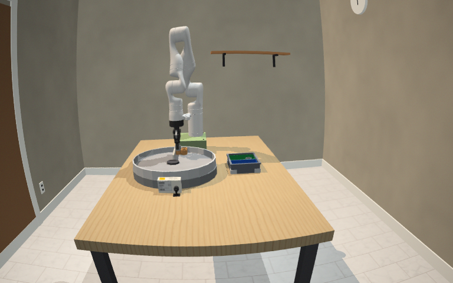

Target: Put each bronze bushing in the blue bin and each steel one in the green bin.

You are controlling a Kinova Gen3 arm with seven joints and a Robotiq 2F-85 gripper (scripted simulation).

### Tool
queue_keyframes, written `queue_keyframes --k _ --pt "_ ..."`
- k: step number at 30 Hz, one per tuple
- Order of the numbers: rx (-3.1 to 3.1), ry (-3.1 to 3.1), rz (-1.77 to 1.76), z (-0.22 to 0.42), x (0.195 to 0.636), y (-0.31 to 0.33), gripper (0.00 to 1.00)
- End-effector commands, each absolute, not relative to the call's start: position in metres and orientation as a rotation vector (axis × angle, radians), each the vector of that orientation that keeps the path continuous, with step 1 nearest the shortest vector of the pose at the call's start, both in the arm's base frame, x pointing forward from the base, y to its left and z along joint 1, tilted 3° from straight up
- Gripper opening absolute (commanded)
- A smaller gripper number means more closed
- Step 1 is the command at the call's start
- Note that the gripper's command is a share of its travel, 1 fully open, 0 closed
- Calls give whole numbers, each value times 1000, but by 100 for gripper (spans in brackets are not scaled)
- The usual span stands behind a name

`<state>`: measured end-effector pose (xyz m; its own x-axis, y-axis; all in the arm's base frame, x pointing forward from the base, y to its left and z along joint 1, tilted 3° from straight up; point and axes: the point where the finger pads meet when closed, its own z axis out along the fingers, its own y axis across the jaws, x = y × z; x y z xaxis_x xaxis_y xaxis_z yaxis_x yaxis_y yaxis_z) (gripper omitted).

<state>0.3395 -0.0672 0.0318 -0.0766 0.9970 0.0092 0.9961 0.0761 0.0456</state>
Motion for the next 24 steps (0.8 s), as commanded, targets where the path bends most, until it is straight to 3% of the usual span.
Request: queue_keyframes --k 1,14,24 --pt "2117 2285 63 32 340 -67 0" --pt "2117 2285 63 84 338 -68 0" --pt "2117 2285 63 84 338 -68 0"
